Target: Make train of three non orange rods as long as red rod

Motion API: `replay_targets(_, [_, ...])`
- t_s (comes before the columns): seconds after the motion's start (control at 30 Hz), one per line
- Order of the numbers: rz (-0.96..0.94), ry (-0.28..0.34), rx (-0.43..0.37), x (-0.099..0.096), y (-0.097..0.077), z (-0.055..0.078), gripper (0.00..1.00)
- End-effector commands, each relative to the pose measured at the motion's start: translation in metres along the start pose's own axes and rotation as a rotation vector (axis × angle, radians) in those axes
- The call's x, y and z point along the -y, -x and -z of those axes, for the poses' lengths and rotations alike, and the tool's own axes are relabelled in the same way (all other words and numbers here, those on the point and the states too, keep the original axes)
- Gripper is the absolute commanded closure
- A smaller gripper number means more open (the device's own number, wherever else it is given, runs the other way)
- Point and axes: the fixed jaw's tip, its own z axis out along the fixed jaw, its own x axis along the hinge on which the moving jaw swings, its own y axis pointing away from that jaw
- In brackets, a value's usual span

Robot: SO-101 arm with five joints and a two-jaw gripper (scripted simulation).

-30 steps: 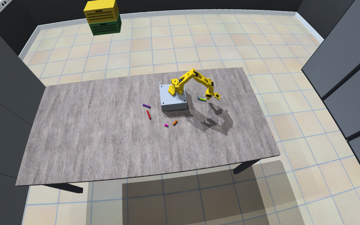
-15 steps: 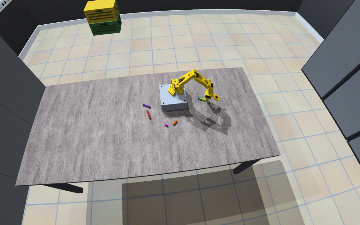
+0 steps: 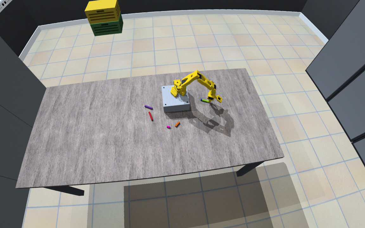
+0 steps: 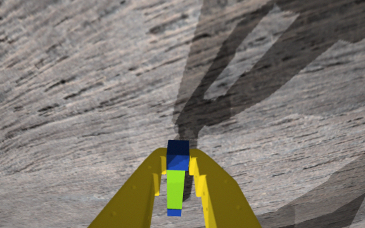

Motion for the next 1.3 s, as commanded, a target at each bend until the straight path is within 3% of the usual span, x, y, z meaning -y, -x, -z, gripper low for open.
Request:
replay_targets(0.0, [0.004,0.0,-0.003,-0.0021,-0.0016,-0.0027,1.0])
replay_targets(1.27, [0.004,0.003,0.01,-0.0033,0.0035,0.0,1.0])
